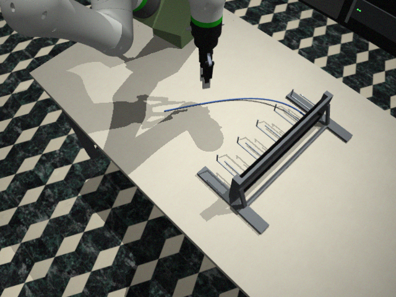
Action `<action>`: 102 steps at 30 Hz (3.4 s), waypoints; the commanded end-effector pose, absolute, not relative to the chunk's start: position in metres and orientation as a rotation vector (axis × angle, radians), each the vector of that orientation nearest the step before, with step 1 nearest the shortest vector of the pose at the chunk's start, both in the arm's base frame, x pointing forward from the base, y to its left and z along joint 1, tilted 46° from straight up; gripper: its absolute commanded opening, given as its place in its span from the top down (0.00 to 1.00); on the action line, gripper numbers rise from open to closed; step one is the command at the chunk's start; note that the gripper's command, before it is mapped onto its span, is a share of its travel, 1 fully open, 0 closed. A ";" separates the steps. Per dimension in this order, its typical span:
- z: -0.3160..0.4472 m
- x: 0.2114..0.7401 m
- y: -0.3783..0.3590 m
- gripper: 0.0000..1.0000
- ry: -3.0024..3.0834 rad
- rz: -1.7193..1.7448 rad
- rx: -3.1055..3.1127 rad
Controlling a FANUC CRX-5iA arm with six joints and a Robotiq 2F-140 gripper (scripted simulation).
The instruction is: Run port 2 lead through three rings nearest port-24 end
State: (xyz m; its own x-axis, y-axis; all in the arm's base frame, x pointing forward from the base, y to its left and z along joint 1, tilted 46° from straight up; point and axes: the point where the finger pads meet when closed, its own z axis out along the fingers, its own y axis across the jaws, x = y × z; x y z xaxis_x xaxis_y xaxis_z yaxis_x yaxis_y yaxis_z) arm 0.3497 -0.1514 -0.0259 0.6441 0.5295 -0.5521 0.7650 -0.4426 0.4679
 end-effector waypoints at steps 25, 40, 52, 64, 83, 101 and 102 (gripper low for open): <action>-0.091 0.350 -0.218 0.80 1.004 -0.424 2.150; -0.100 0.350 -0.228 0.80 1.004 -0.424 2.150; -0.100 0.350 -0.228 0.80 1.004 -0.424 2.150; -0.100 0.350 -0.228 0.80 1.004 -0.424 2.150; -0.100 0.350 -0.228 0.80 1.004 -0.424 2.150; -0.102 0.350 -0.229 0.80 1.004 -0.424 2.150; -0.102 0.350 -0.230 0.80 1.004 -0.424 2.150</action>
